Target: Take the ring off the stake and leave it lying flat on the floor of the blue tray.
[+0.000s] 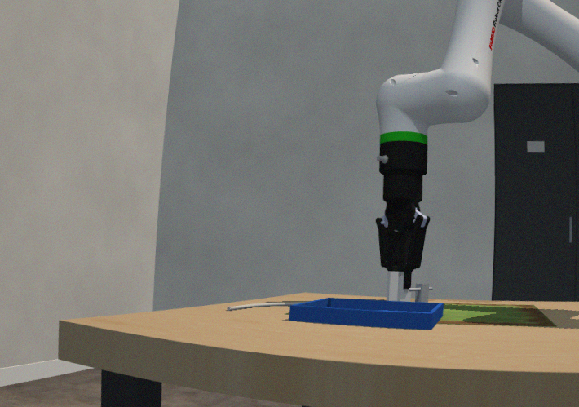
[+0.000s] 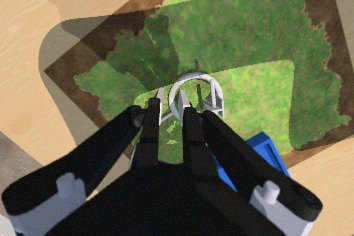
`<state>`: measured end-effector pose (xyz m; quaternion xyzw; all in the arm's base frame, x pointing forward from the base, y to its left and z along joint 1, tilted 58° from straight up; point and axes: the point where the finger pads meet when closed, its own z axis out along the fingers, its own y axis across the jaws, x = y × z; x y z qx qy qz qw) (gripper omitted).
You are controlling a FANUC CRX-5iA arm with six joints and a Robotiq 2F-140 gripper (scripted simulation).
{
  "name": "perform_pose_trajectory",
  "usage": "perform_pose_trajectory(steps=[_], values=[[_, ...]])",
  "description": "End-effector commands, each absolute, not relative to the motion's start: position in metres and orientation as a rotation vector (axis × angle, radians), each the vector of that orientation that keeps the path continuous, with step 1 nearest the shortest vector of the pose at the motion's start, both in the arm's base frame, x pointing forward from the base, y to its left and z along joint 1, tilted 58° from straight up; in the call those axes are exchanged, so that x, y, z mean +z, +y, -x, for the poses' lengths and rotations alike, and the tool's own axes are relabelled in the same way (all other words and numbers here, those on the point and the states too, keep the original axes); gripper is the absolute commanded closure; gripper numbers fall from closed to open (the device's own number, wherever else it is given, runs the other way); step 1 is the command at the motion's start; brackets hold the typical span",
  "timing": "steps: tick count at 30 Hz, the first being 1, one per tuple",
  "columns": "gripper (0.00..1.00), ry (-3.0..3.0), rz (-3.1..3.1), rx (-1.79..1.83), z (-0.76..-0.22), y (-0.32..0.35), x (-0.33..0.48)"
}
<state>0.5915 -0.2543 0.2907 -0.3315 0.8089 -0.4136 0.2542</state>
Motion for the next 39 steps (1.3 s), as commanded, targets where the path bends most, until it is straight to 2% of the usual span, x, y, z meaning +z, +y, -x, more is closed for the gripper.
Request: perform_pose_trajectory(steps=[1, 28, 29, 39], values=[[0.76, 2.196, 0.900, -1.124, -0.5916, -0.2541, 0.2915], [0.76, 2.196, 0.900, -1.124, -0.5916, -0.2541, 0.2915], [0.90, 2.196, 0.900, -1.124, -0.5916, -0.2541, 0.2915], [0.90, 2.196, 0.900, -1.124, -0.5916, -0.2541, 0.2915]])
